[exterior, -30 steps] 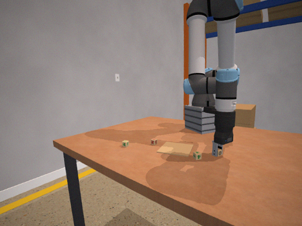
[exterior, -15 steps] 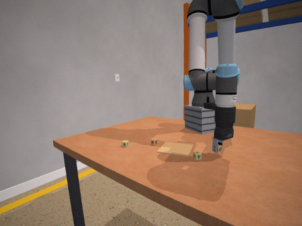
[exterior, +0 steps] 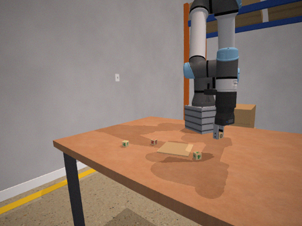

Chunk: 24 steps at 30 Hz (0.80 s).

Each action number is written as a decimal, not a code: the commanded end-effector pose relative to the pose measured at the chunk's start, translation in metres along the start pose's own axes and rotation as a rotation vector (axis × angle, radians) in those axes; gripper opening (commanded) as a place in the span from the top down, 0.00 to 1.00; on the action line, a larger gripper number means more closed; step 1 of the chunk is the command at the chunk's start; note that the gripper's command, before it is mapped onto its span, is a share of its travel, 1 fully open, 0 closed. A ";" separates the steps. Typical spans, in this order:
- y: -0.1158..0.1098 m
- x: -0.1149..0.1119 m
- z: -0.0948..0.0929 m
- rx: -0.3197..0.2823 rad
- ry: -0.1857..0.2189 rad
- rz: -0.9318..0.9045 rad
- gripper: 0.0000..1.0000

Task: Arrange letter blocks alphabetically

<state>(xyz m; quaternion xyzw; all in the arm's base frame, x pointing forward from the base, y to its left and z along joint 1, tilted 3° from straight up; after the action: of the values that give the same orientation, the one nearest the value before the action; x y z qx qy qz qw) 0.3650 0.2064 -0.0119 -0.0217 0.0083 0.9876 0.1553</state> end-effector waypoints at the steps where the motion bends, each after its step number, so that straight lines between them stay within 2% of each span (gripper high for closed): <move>1: 0.000 0.000 0.015 -0.001 0.002 0.000 0.51; 8: 0.000 0.000 0.026 -0.001 0.002 0.000 0.51; 24: 0.003 -0.003 0.027 -0.001 0.001 -0.034 0.51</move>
<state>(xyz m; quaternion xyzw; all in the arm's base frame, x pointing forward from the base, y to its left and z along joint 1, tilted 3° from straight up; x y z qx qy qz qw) 0.3642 0.2062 0.0142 -0.0218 0.0080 0.9870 0.1588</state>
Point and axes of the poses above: the point where the finger pads meet when closed, its own z axis back along the fingers, its own x axis across the jaws, y = z × x, the point moved 5 cm from there along z, back along the fingers, and after that the axes turned 2 degrees about z, right-handed, at the moved point
